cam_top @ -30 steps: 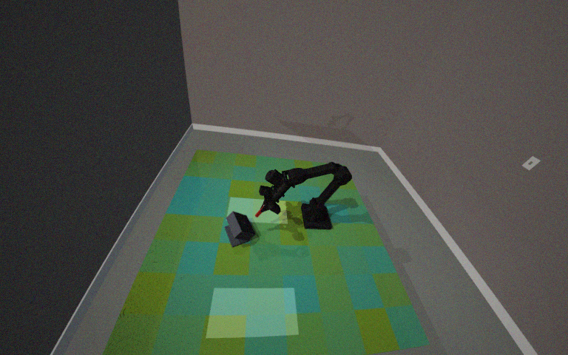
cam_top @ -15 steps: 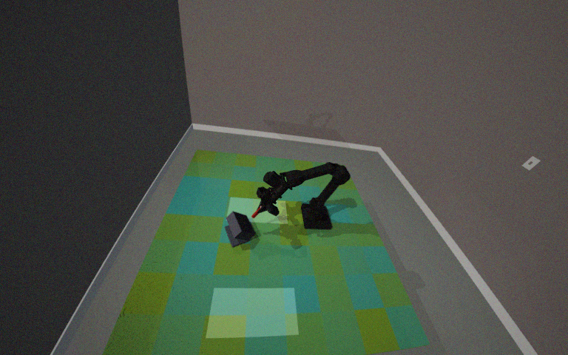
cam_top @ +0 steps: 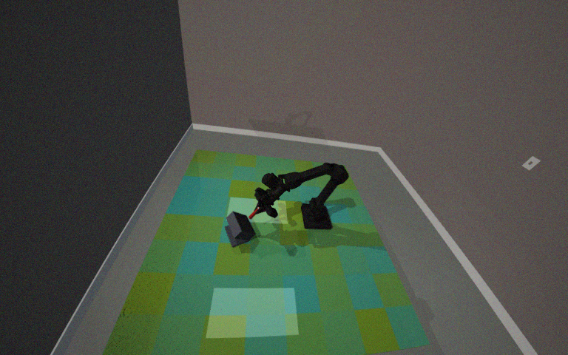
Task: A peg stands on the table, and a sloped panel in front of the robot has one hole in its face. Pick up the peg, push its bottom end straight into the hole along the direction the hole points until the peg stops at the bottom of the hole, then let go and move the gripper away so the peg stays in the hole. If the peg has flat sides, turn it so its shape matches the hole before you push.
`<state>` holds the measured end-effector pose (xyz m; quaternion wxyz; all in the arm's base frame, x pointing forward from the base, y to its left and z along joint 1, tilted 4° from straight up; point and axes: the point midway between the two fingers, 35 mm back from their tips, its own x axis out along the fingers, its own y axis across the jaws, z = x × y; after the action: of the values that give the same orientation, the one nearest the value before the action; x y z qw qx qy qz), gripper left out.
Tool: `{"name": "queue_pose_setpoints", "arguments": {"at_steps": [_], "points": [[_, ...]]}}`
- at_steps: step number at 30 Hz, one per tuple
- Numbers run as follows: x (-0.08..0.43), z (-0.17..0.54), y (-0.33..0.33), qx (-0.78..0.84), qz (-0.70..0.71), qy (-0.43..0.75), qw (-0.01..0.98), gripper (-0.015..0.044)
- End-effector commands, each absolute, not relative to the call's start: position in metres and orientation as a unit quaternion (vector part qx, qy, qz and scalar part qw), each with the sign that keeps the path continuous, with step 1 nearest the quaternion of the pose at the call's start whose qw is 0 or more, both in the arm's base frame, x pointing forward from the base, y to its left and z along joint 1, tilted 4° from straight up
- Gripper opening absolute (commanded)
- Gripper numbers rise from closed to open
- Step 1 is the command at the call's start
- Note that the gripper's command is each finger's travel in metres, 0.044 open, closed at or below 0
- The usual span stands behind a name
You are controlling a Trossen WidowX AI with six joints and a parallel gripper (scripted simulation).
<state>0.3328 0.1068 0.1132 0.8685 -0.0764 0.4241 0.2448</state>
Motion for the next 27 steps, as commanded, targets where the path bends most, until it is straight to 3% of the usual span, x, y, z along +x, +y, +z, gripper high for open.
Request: {"name": "queue_pose_setpoints", "arguments": {"at_steps": [1,27], "points": [[0.333,0.110,0.107,-0.087,0.252,0.419,0.868,0.0000],[0.348,0.090,0.115,-0.115,0.266,0.401,0.869,0.0000]]}}
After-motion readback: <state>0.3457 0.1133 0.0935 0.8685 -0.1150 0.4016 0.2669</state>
